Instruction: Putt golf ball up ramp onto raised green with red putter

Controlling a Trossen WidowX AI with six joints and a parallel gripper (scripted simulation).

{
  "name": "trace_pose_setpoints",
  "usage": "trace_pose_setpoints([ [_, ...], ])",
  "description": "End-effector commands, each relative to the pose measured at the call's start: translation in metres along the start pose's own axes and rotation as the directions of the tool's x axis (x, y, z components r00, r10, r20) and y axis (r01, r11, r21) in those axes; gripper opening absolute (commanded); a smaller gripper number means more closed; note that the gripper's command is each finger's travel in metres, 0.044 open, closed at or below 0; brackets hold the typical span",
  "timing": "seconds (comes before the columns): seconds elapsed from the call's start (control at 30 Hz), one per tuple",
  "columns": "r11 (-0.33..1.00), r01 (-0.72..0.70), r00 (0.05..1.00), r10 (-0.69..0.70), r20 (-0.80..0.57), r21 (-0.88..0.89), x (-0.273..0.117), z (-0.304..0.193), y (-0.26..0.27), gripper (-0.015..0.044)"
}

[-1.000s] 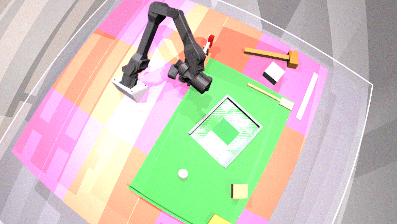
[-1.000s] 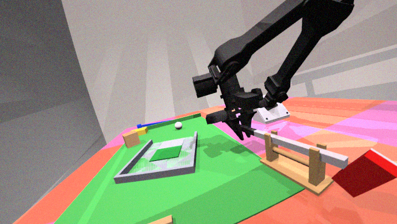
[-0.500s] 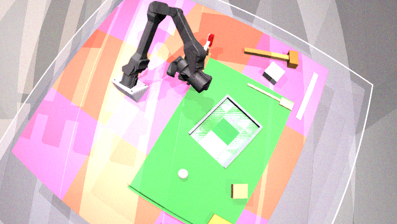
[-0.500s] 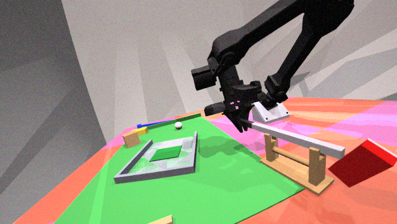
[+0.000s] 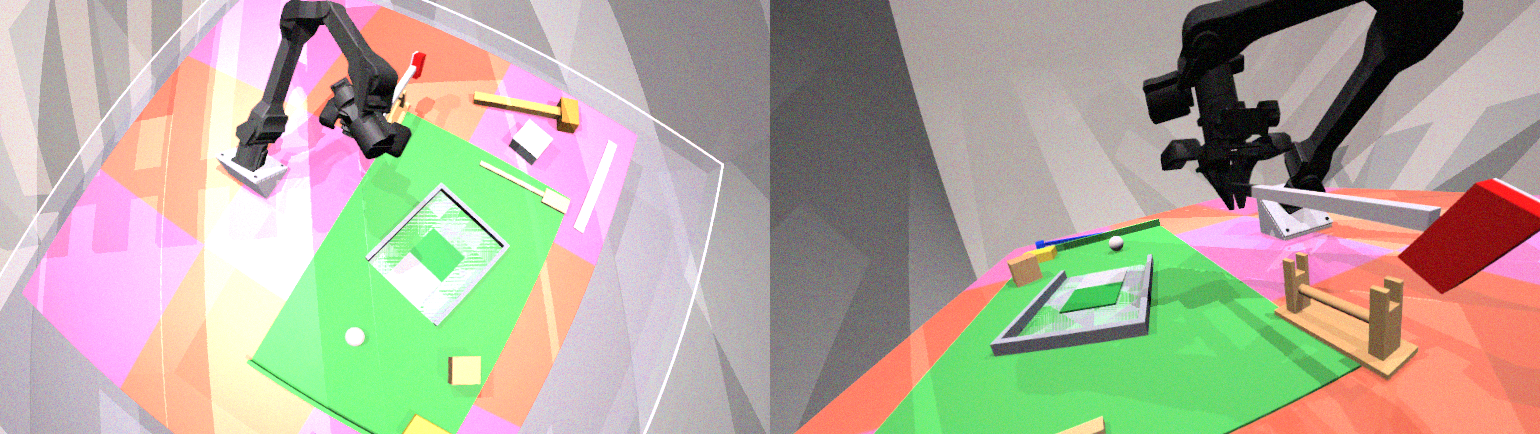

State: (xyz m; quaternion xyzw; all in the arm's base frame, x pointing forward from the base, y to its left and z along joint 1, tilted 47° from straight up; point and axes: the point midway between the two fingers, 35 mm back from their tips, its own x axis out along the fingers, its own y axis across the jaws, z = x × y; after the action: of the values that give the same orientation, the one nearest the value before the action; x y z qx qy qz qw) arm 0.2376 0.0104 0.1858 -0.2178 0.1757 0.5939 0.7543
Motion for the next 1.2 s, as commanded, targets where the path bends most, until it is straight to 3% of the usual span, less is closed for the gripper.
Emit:
trace_pose_setpoints([
  [0.0,0.999,-0.002,1.000,0.002,-0.009,0.049,-0.001,-0.008,-0.004,0.0000],
  [0.53,0.847,0.066,0.993,-0.003,-0.120,0.527,-0.036,-0.101,-0.029,0.0000],
  [1.17,0.392,0.171,0.979,0.032,-0.199,0.904,-0.077,-0.220,-0.015,0.0000],
])
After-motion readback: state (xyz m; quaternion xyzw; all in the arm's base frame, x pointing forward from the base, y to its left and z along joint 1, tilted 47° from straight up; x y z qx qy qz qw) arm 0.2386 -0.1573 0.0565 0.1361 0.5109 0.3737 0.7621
